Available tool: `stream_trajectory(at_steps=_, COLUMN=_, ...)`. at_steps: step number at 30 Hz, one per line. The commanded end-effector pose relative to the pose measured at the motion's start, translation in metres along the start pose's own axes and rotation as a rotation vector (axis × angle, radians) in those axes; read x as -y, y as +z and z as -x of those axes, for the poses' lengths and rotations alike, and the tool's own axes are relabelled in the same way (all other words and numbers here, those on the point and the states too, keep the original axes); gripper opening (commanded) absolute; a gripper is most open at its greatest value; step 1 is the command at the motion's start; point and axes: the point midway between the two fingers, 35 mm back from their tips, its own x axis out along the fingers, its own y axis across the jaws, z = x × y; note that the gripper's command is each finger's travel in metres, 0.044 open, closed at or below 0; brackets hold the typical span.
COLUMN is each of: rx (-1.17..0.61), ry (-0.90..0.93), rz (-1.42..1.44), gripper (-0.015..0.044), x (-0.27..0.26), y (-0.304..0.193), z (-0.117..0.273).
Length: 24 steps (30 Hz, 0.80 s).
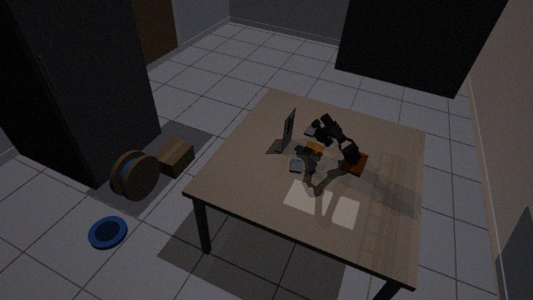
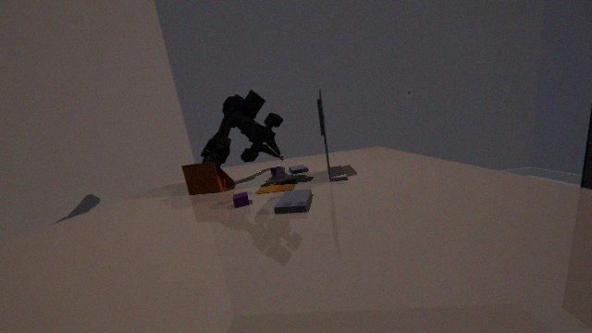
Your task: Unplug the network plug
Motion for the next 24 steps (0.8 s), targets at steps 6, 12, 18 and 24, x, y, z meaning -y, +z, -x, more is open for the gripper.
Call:
stream_trajectory(at_steps=6, rx=0.108, ry=0.117, rz=-0.014, gripper=0.0, x=-0.022, y=-0.001, z=-0.004)
stream_trajectory(at_steps=12, rx=0.128, ry=0.133, rz=-0.019, gripper=0.0, x=-0.026, y=-0.001, z=-0.004)
stream_trajectory(at_steps=18, rx=0.127, ry=0.134, rz=-0.019, gripper=0.0, x=-0.03, y=-0.001, z=-0.01)
stream_trajectory(at_steps=24, rx=0.126, ry=0.135, rz=-0.019, gripper=0.0, x=-0.034, y=-0.001, z=-0.016)
